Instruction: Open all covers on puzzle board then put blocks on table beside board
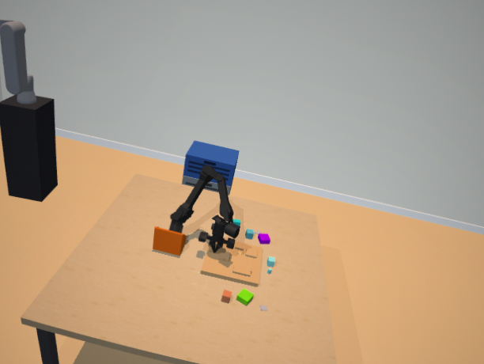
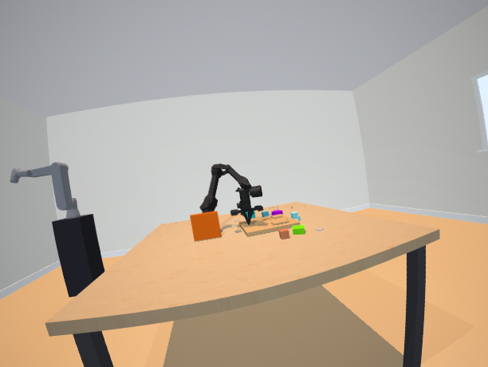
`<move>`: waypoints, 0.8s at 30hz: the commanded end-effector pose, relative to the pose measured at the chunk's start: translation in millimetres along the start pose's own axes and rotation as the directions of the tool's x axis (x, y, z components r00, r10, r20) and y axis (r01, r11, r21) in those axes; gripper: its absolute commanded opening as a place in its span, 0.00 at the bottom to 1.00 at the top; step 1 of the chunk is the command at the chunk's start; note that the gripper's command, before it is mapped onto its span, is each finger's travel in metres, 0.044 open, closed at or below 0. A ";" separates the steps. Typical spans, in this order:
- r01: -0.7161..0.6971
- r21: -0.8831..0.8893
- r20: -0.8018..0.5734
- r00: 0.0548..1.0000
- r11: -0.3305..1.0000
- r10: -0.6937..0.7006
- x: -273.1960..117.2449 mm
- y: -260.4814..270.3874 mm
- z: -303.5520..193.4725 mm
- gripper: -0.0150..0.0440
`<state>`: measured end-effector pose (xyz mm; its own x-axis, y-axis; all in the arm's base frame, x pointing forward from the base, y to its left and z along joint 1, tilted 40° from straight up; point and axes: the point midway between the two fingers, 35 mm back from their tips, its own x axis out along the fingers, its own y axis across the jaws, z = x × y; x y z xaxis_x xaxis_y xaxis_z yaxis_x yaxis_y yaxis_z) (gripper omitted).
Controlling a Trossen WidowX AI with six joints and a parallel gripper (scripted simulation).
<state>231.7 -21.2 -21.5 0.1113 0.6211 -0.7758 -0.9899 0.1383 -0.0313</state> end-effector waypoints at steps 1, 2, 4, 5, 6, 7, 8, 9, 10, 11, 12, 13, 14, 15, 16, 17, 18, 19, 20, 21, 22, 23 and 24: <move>-0.001 0.002 0.006 1.000 1.000 0.001 0.5 0.2 7.0 0.25; -0.001 0.002 0.006 1.000 1.000 0.001 0.5 0.2 8.0 0.25; -0.001 0.002 0.006 1.000 1.000 0.001 0.5 0.1 9.9 0.25; -0.001 0.002 0.006 1.000 1.000 0.001 0.4 0.0 10.9 0.25; -0.001 0.002 0.006 1.000 1.000 0.001 0.4 0.0 11.9 0.25; -0.001 0.002 0.006 1.000 1.000 0.001 0.4 -0.1 12.9 0.25; -0.001 0.002 0.006 1.000 1.000 0.001 0.4 -0.1 13.9 0.25; -0.001 0.002 0.006 1.000 1.000 0.001 0.4 -0.1 14.9 0.25; -0.001 0.002 0.006 1.000 1.000 0.001 0.4 -0.2 15.8 0.25; -0.001 0.002 0.006 1.000 1.000 0.001 0.4 -0.2 16.8 0.25; -0.001 0.002 0.006 1.000 1.000 0.001 0.3 -0.2 17.8 0.25; -0.001 0.002 0.006 1.000 1.000 0.001 0.3 -0.2 18.8 0.25; -0.001 0.002 0.006 1.000 1.000 0.001 0.3 -0.2 19.8 0.25; -0.001 0.002 0.006 1.000 1.000 0.001 0.3 -0.2 20.8 0.25; -0.001 0.002 0.006 1.000 1.000 0.001 0.3 -0.2 21.8 0.25; -0.001 0.002 0.006 1.000 1.000 0.001 0.3 -0.2 22.8 0.25; -0.001 0.002 0.007 1.000 1.000 0.001 0.3 -0.2 23.7 0.25; -0.001 0.002 0.007 1.000 1.000 0.001 0.3 -0.2 24.7 0.25; -0.001 0.002 0.007 1.000 1.000 0.001 0.3 -0.2 25.7 0.25; -0.001 0.002 0.007 1.000 1.000 0.001 0.3 -0.2 26.7 0.25; -0.001 0.002 0.007 1.000 1.000 0.001 0.3 -0.2 27.7 0.25; -0.001 0.002 0.007 1.000 1.000 0.001 0.3 -0.1 28.7 0.25; -0.001 0.002 0.007 1.000 1.000 0.001 0.3 -0.1 29.7 0.25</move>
<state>234.6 -3.3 -6.4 0.1116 0.6203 -0.7764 -0.9898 0.1388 -0.0314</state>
